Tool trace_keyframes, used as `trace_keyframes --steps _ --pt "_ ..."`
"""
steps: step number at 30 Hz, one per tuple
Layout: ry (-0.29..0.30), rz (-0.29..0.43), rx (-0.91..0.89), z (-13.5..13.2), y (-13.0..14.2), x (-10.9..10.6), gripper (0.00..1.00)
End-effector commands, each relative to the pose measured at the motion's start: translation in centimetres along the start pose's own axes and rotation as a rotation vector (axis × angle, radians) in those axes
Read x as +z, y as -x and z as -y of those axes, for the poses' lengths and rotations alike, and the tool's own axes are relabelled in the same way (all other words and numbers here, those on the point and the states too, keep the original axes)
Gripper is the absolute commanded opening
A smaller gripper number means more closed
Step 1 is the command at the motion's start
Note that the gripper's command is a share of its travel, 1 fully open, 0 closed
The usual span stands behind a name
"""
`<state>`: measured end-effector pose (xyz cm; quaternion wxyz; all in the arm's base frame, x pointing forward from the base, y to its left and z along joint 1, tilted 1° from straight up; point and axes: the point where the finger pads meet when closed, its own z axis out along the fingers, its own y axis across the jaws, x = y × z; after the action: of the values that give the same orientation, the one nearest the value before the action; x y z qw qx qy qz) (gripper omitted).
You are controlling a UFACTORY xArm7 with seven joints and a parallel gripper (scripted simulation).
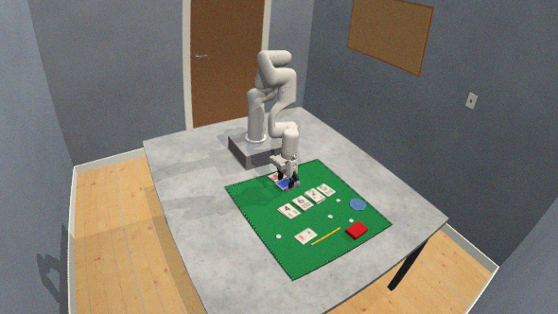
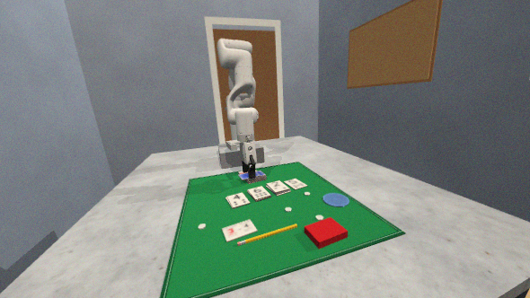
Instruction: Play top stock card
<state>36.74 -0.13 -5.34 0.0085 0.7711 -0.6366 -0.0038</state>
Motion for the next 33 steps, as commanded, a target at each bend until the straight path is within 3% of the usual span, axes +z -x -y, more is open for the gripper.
trace_keyframes --steps 1,14,16,19,23,33 --pt "-0.004 0.000 0.000 0.1 0.0 -0.1 0.87" --pt "-0.004 0.000 0.000 0.2 -0.1 -0.2 0.87" --pt "-0.004 -0.001 -0.001 0.3 -0.9 -1.4 0.87" --pt "-0.004 -0.002 -0.001 0.2 -3.3 -5.2 0.87" --pt "-0.004 -0.001 0.001 0.0 -4.1 -6.4 0.87" --pt "-0.001 0.044 0.001 -0.1 -4.3 -6.5 0.87"
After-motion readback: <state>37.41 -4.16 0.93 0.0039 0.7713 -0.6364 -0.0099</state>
